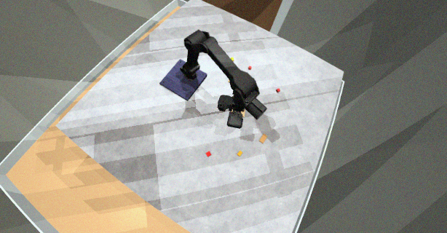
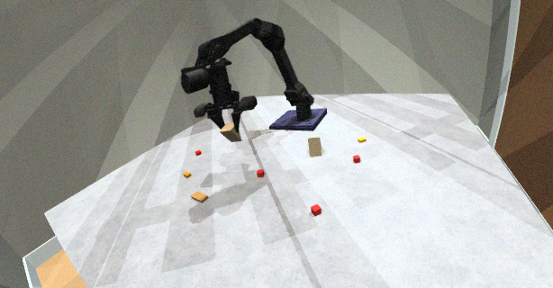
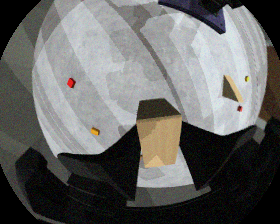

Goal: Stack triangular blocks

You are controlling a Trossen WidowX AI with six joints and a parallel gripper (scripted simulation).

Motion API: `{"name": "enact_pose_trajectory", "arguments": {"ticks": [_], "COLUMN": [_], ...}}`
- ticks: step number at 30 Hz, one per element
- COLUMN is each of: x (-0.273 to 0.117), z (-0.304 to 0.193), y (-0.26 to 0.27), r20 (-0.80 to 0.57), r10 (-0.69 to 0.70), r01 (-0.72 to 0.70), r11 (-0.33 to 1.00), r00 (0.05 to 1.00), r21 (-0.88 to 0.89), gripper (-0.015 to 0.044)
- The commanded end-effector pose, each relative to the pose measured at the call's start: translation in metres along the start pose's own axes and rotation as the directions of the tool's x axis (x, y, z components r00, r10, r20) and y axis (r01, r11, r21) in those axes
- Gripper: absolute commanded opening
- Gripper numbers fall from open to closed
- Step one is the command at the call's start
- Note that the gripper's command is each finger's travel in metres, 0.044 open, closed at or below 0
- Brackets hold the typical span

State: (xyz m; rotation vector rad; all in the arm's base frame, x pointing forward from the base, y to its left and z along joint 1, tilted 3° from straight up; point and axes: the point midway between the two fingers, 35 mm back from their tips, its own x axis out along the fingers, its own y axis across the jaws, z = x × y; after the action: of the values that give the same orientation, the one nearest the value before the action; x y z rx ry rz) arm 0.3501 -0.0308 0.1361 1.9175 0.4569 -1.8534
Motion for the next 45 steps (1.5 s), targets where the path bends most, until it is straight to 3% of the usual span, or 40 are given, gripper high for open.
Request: {"name": "enact_pose_trajectory", "arguments": {"ticks": [1, 5, 21, 32, 45], "x": [-0.003, -0.003, -0.011, -0.017, -0.023], "z": [-0.001, -0.001, -0.006, -0.007, -0.007], "y": [0.002, 0.001, -0.028, -0.049, -0.072], "r20": [0.009, 0.009, 0.007, 0.005, 0.005], "r10": [0.011, 0.011, 0.006, 0.003, 0.000], "r01": [-0.012, -0.011, -0.002, 0.002, 0.005], "r11": [0.999, 1.000, 0.866, 0.619, 0.215], "r00": [1.000, 1.000, 1.000, 1.000, 1.000], "r21": [0.049, 0.026, -0.500, -0.785, -0.977], "gripper": [0.0000, 0.0000, 0.0000, 0.0000, 0.0000]}}
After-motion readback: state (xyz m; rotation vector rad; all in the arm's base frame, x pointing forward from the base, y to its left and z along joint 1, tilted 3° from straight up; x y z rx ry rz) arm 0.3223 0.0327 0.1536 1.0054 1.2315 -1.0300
